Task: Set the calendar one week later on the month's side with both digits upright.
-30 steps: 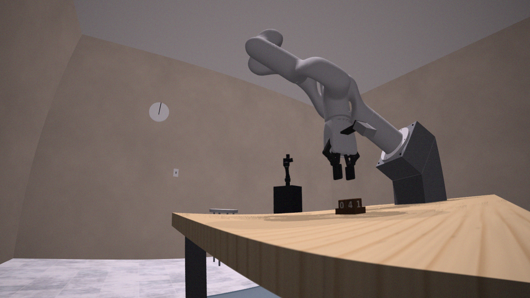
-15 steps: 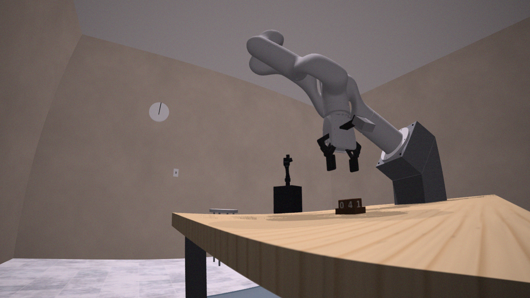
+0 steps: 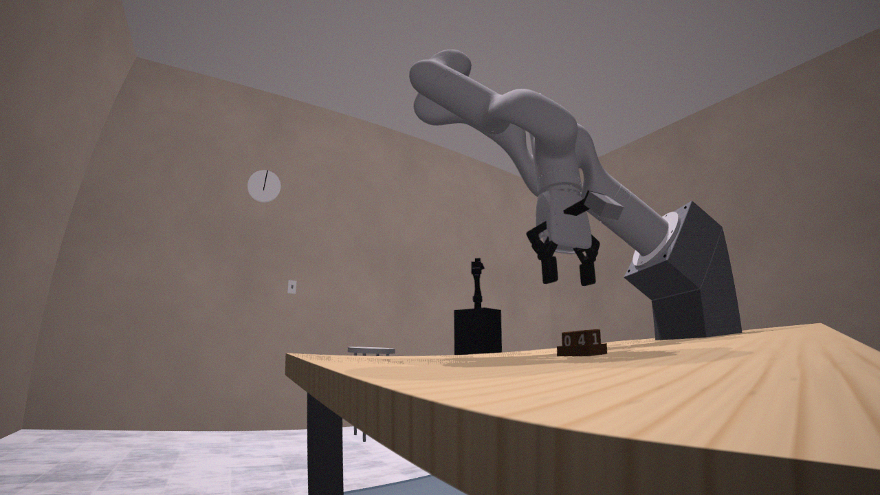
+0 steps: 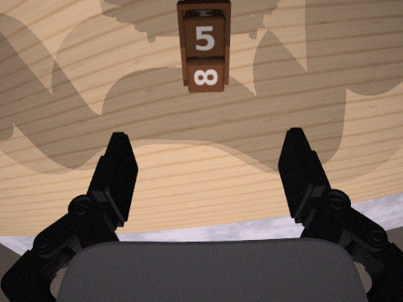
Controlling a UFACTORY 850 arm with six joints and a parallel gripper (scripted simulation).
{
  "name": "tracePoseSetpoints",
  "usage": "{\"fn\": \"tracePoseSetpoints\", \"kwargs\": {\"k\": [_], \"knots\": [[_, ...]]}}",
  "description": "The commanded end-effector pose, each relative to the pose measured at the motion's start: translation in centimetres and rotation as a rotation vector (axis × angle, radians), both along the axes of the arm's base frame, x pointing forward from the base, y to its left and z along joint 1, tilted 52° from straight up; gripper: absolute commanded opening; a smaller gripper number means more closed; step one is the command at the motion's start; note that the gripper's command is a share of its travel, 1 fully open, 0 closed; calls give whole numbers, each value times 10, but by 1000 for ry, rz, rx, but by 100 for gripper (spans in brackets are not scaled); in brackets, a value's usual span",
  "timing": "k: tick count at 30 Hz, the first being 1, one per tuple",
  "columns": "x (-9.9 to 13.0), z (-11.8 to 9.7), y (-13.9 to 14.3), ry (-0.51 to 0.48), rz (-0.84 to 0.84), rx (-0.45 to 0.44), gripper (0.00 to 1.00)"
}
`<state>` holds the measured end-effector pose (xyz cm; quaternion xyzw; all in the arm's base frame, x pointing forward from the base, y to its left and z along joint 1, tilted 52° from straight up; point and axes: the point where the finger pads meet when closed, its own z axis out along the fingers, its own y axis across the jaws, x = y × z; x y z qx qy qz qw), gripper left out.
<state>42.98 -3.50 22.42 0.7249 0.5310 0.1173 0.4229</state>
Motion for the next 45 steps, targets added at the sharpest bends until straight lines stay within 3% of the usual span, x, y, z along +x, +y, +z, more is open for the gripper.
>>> {"fn": "tracePoseSetpoints", "kwargs": {"k": [1,20,45], "knots": [[-1,2,1,-1,0,0,100],[-38,38,30,-1,0,0,100],[-43,43,34,-1,0,0,100]]}}
